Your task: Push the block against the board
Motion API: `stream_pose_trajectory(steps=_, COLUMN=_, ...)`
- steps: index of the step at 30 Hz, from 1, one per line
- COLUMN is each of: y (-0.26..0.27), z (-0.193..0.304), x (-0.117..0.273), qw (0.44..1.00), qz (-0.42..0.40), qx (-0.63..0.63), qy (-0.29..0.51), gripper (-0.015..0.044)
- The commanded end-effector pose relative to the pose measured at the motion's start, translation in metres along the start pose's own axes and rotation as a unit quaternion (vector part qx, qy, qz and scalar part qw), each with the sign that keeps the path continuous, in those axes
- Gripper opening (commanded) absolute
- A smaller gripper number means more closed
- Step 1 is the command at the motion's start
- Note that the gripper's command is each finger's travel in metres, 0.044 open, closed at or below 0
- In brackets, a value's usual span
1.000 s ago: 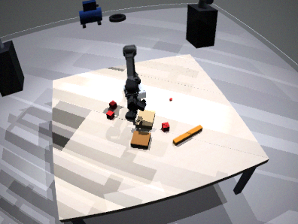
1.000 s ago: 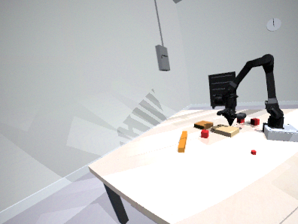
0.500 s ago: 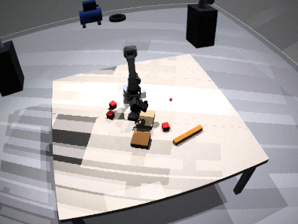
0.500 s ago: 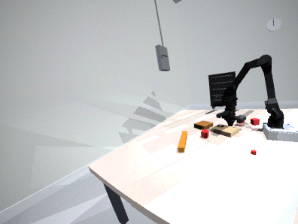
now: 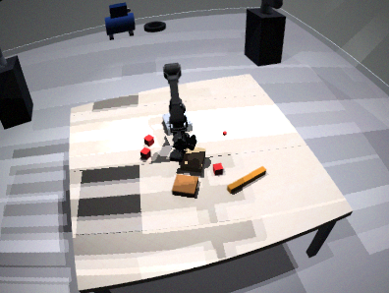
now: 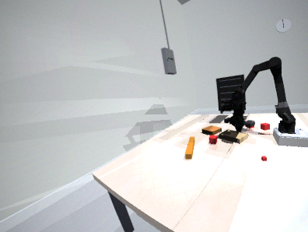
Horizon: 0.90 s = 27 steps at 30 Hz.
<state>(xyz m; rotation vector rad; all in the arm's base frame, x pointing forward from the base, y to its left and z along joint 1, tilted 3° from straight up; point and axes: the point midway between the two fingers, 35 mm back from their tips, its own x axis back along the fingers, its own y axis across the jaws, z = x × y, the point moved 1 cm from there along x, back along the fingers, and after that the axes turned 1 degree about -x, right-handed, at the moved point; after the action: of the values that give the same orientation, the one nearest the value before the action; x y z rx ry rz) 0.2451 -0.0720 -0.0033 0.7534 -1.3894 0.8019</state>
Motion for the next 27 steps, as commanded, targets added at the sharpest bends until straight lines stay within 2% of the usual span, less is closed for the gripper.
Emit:
stream_pose_trajectory(steps=1, y=-0.001, z=0.005, x=0.000, qw=1.000, qz=0.002, qx=0.000, qy=-0.002, gripper=0.0000)
stream_pose_trajectory(steps=27, y=0.000, z=0.041, x=0.004, qw=1.000, qz=-0.002, qx=-0.001, qy=0.000, gripper=0.0000)
